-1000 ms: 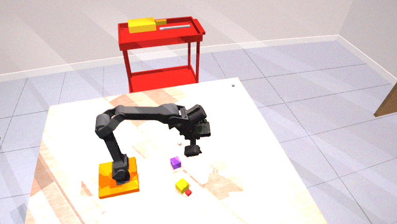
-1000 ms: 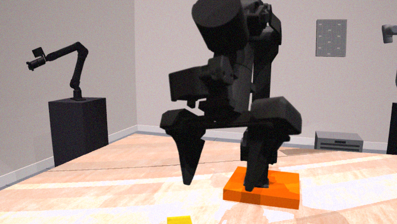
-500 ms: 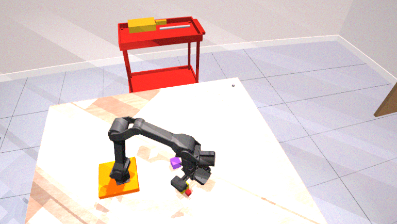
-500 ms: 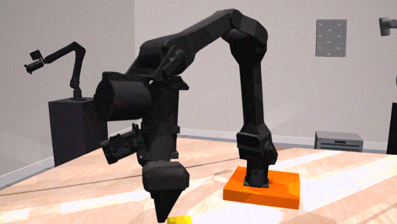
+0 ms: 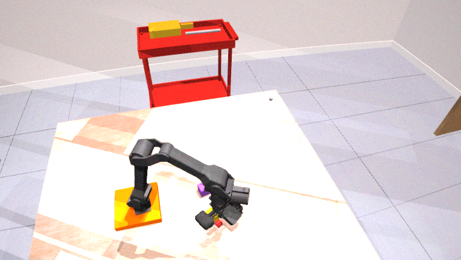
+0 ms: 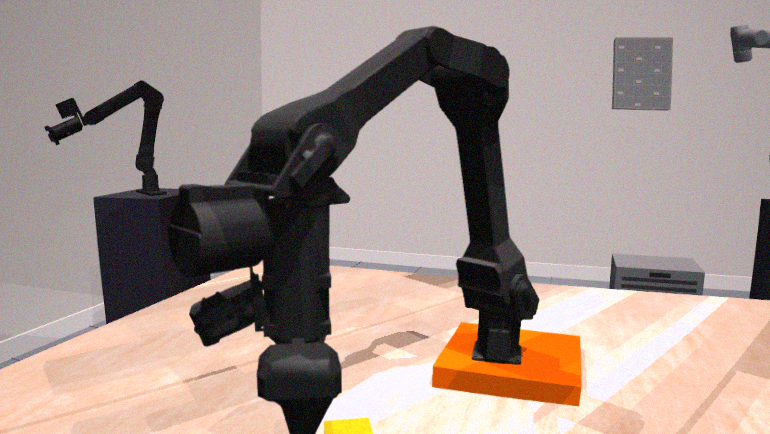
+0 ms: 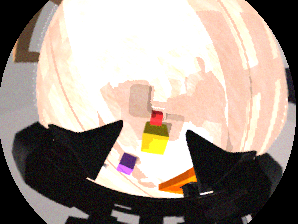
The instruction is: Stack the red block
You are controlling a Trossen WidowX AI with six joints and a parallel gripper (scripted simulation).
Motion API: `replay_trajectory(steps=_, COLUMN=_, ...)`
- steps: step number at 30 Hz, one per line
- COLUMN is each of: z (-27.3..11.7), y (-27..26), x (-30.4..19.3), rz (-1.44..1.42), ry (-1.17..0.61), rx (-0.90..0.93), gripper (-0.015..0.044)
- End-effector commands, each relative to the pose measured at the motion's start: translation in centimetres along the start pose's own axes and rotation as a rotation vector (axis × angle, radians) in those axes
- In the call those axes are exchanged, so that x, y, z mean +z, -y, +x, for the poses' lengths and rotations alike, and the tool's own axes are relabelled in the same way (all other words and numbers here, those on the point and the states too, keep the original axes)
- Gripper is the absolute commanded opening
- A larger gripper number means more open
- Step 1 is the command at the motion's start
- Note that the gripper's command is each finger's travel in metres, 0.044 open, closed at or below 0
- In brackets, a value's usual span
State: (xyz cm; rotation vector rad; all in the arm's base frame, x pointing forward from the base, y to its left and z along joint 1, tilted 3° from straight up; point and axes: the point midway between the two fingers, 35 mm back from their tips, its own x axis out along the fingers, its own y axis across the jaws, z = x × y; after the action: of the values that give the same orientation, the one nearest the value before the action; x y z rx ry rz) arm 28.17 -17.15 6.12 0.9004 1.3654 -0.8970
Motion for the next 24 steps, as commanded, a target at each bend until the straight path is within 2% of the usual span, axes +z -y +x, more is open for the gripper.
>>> replay_trajectory(steps=1, z=2.2, y=0.3, x=-0.4, rz=0.007, ry=-0.020, rx=-0.017, gripper=0.0440)
replay_trajectory(steps=24, z=4.9, y=0.3, x=-0.6, rz=0.007, ry=-0.021, rx=-0.017, gripper=0.0440)
